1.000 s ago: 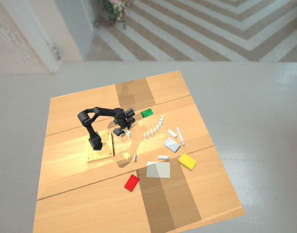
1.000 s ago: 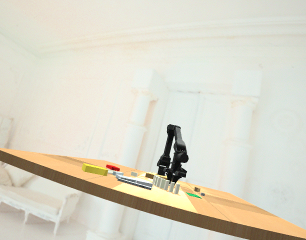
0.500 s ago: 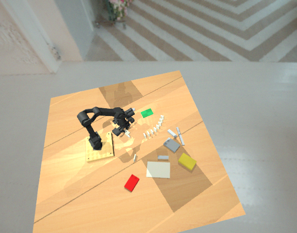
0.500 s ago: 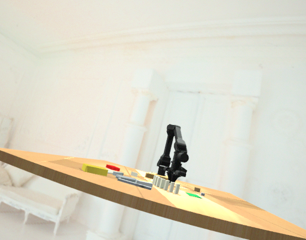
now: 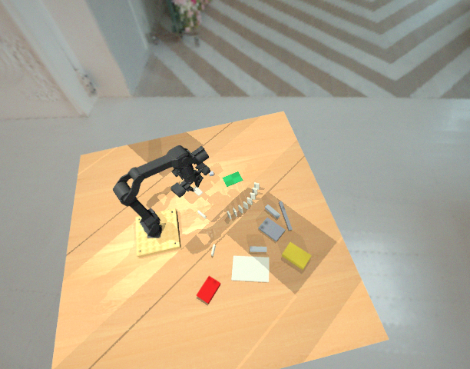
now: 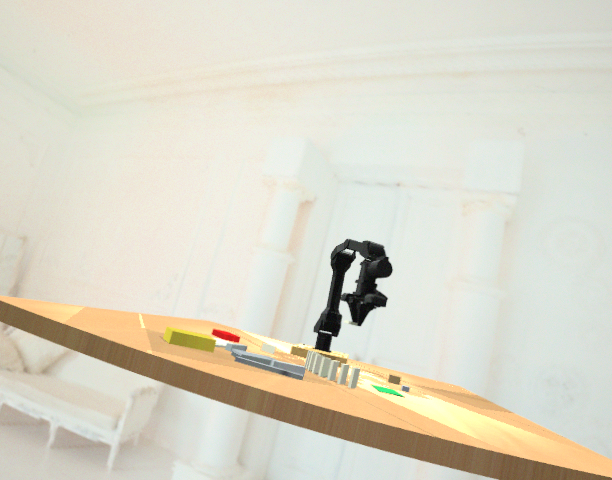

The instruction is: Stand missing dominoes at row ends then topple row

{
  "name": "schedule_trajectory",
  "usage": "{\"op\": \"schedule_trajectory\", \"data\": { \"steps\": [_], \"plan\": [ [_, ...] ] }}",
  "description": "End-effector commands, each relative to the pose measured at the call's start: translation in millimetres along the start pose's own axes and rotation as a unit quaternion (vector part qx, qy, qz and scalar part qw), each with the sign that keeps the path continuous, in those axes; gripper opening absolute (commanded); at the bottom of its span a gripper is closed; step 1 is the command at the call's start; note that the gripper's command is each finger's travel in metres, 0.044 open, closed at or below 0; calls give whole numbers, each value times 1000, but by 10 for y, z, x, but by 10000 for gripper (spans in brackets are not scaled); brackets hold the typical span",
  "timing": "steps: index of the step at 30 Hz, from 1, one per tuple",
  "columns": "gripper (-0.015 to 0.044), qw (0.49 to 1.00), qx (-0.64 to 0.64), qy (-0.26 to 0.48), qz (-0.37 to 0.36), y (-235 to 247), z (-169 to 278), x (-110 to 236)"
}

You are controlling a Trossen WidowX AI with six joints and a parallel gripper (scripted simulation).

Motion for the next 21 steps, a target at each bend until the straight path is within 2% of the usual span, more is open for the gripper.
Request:
{"op": "schedule_trajectory", "data": {
  "steps": [1, 3, 6, 11, 16, 21],
  "plan": [
    [107, 1000, -7, -4, -3, 4, -12, 87],
    [107, 999, -38, -4, -3, -16, -10, 89],
    [107, 985, -172, -3, -3, -98, -4, 99],
    [107, 916, -401, -3, -3, -244, 3, 110],
    [107, 795, -606, -2, -3, -390, 5, 113],
    [107, 629, -777, -2, -3, -536, 3, 110]
  ]
}}
Point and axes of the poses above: the point midway between the two fingers, 35 mm back from their tips, its own x axis back along the fingers, its own y axis across the jaws, z = x × y, the point moved 5 cm from there along x, back along the fingers, and after that the axes turned 14 degrees about x, right-handed, at the moved point
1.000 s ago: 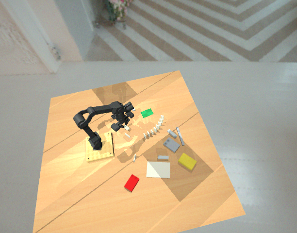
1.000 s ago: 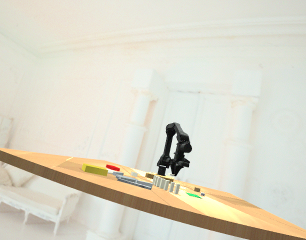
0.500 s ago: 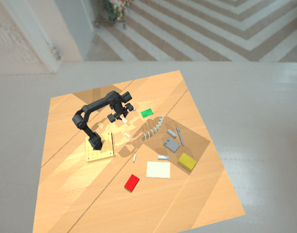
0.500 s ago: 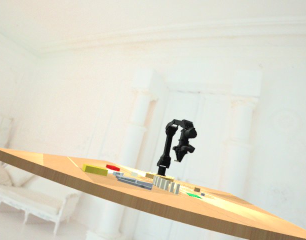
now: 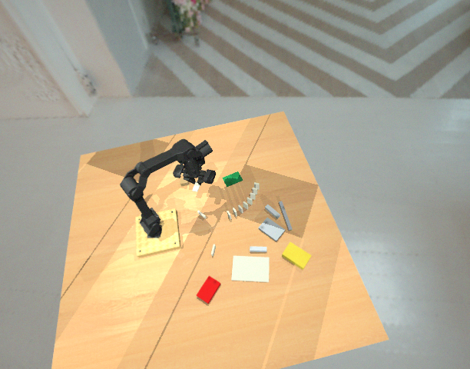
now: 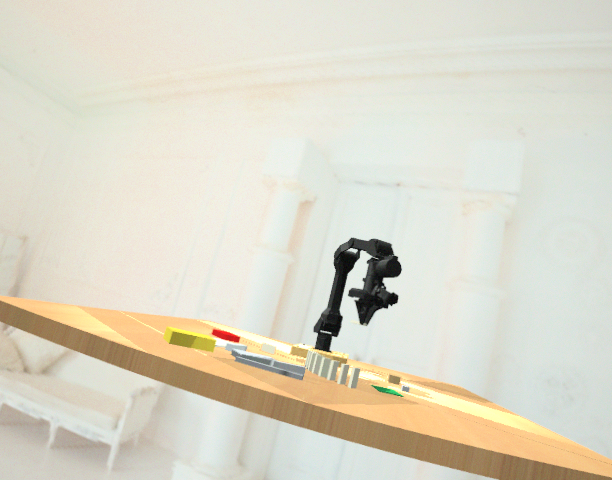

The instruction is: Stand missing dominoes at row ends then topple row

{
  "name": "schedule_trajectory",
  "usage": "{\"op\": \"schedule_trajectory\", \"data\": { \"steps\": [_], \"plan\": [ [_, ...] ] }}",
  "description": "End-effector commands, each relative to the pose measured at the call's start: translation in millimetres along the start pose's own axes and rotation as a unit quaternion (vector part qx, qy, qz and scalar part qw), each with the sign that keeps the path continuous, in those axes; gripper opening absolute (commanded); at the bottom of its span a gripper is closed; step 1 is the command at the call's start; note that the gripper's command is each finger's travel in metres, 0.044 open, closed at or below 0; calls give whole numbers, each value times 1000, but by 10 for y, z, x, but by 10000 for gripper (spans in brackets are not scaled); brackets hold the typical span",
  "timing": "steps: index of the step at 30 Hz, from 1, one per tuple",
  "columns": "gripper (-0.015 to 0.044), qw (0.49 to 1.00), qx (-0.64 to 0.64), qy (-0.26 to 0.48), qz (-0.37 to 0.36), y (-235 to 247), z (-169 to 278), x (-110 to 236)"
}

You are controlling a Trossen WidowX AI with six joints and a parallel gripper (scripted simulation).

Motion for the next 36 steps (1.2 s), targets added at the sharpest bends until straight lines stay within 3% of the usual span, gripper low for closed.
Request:
{"op": "schedule_trajectory", "data": {
  "steps": [1, 10, 28, 36],
  "plan": [
    [107, 918, -396, -6, 0, -136, -242, 40],
    [107, 787, -617, -7, -2, -205, -384, 29],
    [107, 785, -619, -8, 0, -208, -390, 23],
    [107, 807, -584, -58, 64, -274, -545, -175]
  ]
}}
Point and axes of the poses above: the point midway between the two fingers, 35 mm back from their tips, its own x axis back along the fingers, its own y axis across the jaws, z = x × y, the point moved 5 cm from there along x, back along the fingers, and after that the axes turned 14 degrees about x, right-handed, at the moved point
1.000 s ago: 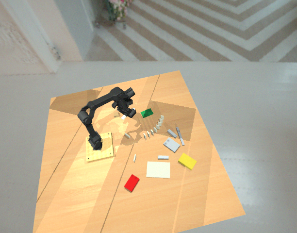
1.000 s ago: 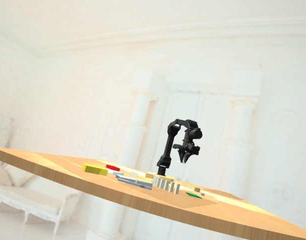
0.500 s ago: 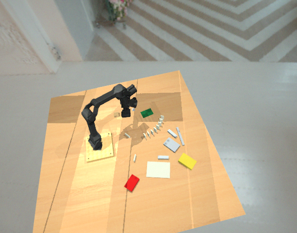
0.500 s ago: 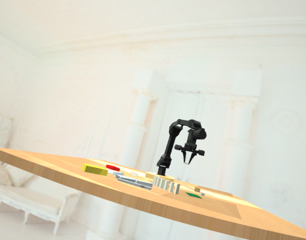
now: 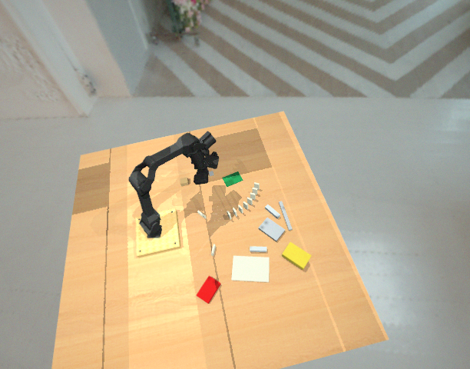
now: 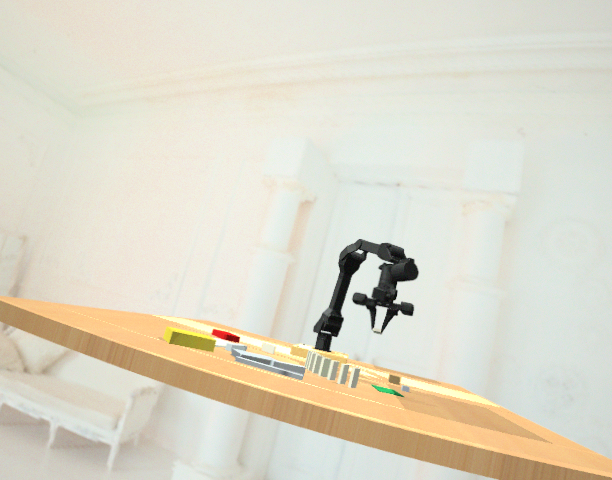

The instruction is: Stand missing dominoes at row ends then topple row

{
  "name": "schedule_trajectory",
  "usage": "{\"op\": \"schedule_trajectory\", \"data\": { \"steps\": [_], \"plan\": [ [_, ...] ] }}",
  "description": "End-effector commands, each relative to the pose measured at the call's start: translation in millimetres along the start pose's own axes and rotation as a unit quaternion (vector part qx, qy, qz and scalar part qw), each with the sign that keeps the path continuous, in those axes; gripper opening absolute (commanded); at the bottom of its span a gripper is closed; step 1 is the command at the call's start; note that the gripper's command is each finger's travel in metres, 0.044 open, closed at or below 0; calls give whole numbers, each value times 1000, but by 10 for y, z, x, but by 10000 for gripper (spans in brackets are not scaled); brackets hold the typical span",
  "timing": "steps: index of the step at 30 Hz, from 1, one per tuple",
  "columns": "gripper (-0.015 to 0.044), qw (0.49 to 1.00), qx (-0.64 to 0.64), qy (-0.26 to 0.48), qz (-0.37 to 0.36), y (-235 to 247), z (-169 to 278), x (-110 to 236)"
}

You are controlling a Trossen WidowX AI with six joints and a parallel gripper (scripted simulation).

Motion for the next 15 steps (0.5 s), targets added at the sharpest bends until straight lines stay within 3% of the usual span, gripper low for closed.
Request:
{"op": "schedule_trajectory", "data": {
  "steps": [1, 15],
  "plan": [
    [107, 999, 21, -35, 13, 54, -18, -113],
    [107, 979, 79, -182, 50, 295, -89, -399]
  ]
}}
Point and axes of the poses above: the point midway between the two fingers, 35 mm back from their tips, its own x axis back along the fingers, its own y axis across the jaws, z = x × y, the point moved 5 cm from there along x, back along the fingers, and after that the axes turned 14 degrees about x, right-handed, at the moved point
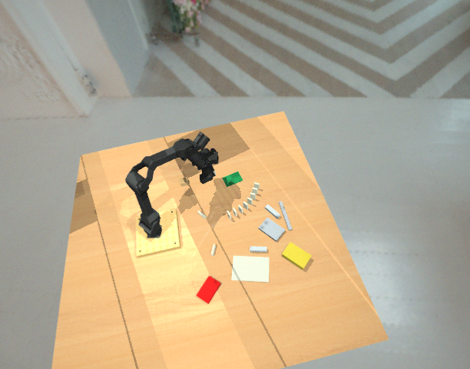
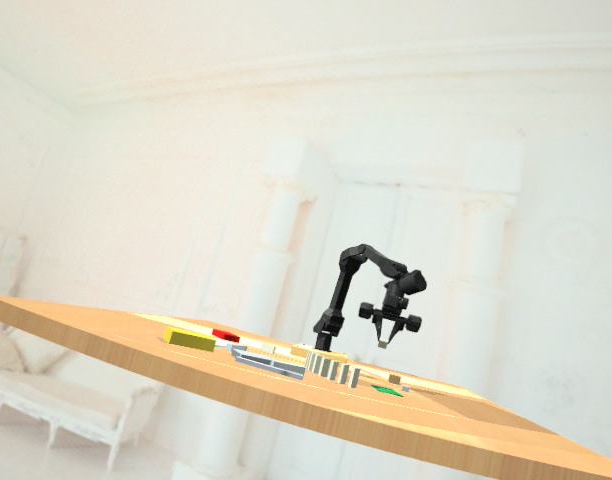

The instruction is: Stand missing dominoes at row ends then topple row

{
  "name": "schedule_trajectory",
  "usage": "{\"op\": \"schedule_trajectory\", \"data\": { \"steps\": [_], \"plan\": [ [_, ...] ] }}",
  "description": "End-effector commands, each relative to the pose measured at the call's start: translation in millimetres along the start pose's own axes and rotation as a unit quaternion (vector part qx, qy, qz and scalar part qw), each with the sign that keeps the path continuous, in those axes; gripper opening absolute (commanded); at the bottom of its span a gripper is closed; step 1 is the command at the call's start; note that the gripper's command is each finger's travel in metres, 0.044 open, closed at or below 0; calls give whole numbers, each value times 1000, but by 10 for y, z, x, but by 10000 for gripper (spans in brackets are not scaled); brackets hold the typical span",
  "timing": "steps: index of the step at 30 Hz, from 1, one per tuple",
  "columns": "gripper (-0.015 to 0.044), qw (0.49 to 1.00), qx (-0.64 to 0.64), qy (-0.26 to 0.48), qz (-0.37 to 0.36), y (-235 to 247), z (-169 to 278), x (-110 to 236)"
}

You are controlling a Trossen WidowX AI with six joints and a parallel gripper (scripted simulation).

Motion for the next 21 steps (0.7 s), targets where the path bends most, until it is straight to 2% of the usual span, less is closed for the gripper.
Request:
{"op": "schedule_trajectory", "data": {
  "steps": [1, 21],
  "plan": [
    [107, 999, 15, -37, 14, 53, 23, -61],
    [107, 970, 43, -229, 74, 305, 177, -179]
  ]
}}
Point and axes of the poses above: the point midway between the two fingers, 35 mm back from their tips, its own x axis back along the fingers, its own y axis across the jaws, z = x × y, the point moved 5 cm from there along x, back along the fingers, and after that the axes turned 14 degrees about x, right-handed, at the moved point
